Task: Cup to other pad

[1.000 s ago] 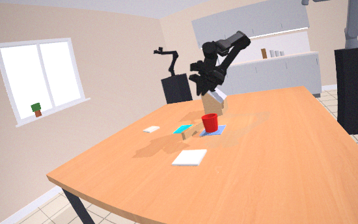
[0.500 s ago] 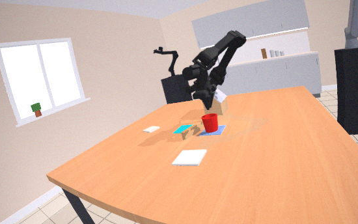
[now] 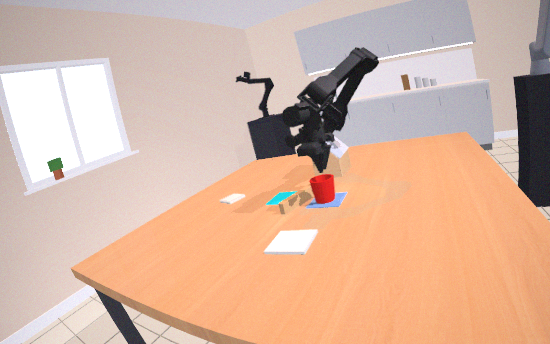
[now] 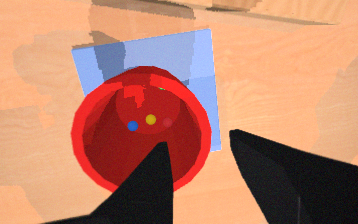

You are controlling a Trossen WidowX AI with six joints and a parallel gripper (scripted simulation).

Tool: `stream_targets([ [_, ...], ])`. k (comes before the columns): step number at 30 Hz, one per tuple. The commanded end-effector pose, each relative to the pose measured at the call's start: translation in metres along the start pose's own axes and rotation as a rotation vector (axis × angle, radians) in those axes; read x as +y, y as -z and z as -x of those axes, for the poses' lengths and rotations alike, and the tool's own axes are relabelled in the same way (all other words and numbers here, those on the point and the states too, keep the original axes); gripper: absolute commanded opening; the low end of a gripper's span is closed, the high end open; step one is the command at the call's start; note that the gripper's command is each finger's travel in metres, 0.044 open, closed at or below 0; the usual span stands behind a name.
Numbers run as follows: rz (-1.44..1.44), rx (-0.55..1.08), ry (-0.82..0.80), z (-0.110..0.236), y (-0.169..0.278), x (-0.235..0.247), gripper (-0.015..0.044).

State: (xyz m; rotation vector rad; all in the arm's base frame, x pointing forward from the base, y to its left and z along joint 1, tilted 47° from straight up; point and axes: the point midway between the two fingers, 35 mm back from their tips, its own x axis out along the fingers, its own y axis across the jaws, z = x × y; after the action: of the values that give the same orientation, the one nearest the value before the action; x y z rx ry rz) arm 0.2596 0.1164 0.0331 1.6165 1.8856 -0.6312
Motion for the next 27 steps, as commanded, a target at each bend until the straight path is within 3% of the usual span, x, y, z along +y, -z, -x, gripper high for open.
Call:
stream_targets([
  [1,-0.009,0.005,0.005,-0.008,0.0,-0.002,0.0148],
  [27,-0.009,0.01,0.005,-0.051,0.001,-0.004,0.0148],
])
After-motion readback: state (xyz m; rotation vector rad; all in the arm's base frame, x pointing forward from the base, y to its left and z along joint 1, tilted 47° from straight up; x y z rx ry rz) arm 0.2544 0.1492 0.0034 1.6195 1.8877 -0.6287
